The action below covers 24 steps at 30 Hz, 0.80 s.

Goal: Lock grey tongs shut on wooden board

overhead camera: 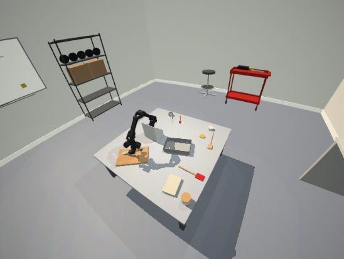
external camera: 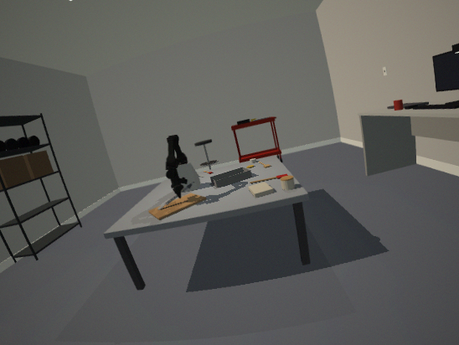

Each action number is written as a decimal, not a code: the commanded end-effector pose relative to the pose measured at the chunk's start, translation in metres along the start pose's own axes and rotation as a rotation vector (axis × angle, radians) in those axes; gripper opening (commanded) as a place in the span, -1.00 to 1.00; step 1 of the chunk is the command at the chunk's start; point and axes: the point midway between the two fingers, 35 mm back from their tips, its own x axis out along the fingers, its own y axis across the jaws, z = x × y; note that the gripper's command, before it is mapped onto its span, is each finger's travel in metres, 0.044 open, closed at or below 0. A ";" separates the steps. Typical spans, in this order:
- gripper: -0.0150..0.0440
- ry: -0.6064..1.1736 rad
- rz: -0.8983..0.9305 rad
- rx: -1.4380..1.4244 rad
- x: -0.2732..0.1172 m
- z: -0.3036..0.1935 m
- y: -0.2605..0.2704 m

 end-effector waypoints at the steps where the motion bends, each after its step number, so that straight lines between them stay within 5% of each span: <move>1: -1.00 -0.004 -0.004 0.003 0.002 0.001 0.000; 24: 1.00 0.000 0.000 0.000 0.000 0.000 0.000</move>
